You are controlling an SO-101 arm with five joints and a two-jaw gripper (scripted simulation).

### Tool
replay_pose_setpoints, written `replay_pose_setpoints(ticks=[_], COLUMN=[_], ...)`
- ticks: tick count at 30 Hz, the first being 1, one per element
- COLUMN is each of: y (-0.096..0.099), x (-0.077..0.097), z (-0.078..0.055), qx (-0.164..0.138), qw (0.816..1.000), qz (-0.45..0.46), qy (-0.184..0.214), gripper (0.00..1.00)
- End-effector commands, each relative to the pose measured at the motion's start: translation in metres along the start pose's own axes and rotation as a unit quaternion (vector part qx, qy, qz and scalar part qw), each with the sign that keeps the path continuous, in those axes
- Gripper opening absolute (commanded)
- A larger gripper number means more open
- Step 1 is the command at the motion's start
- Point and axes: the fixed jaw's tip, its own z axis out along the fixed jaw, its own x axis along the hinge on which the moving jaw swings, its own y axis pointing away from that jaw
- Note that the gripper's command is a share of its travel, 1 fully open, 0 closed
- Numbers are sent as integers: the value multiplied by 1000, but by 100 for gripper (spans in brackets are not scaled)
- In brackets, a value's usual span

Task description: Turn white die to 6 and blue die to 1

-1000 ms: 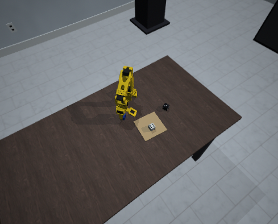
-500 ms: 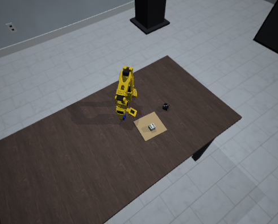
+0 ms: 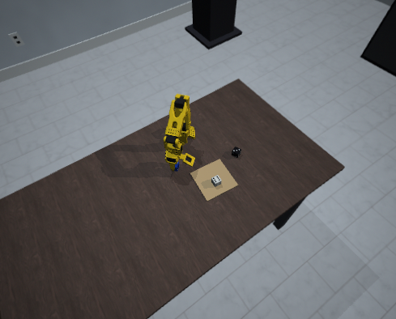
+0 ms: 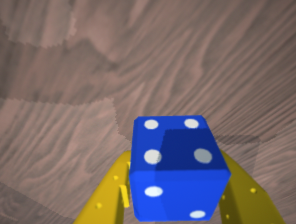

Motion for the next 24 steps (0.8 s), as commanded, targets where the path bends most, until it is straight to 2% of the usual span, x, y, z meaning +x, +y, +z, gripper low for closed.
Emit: replay_pose_setpoints(ticks=[1,9,24], y=[-2,-2,-2], x=[1,1,1], z=[-1,-1,-1], qx=[7,7,7], qw=[1000,1000,1000], qz=[2,2,2], qy=[-1,-1,-1], gripper=[17,20,33])
